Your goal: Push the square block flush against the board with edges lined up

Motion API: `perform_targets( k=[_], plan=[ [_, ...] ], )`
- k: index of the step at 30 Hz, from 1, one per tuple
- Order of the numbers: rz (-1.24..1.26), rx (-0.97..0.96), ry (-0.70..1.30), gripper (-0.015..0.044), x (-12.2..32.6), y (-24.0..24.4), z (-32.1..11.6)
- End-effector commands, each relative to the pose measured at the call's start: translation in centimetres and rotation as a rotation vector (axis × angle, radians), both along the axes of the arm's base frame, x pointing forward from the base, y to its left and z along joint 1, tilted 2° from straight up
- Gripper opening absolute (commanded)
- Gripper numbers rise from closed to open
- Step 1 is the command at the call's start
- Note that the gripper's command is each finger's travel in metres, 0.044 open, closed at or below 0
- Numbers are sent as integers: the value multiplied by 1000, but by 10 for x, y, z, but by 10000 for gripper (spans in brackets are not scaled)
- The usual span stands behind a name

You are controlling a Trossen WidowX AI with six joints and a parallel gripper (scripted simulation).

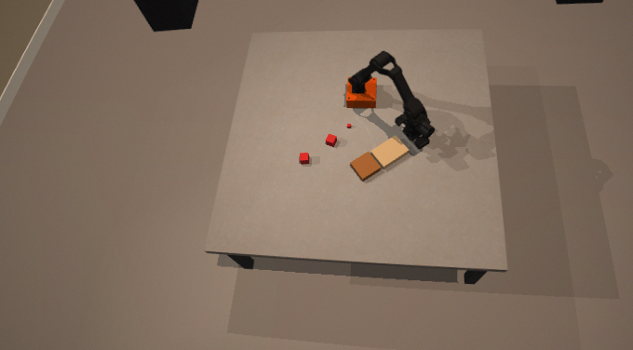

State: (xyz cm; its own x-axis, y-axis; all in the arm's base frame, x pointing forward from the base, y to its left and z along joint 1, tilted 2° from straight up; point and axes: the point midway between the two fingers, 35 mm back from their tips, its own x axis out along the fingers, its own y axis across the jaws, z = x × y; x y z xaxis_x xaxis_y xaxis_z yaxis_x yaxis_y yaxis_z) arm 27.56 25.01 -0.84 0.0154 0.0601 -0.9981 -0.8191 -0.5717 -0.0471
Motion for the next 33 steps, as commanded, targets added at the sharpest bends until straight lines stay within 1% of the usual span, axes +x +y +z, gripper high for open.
perform_targets(
  k=[1, 6, 10, 15, 20, 23, 27, 33],
  plan=[
    [-4, -7, 4, 0, -4, 4, -2],
    [0, 0, 1, 0, -5, 7, 3],
    [-4, -6, 4, 0, -5, 5, 51],
    [-4, -6, 4, 0, -5, 4, 54],
    [2, -9, 3, 0, 3, -26, 52],
    [2, -9, 3, 0, 4, -26, 49],
    [2, -9, 3, 0, 6, -24, 0],
    [2, -9, 3, 0, 6, -24, -3]
  ],
)
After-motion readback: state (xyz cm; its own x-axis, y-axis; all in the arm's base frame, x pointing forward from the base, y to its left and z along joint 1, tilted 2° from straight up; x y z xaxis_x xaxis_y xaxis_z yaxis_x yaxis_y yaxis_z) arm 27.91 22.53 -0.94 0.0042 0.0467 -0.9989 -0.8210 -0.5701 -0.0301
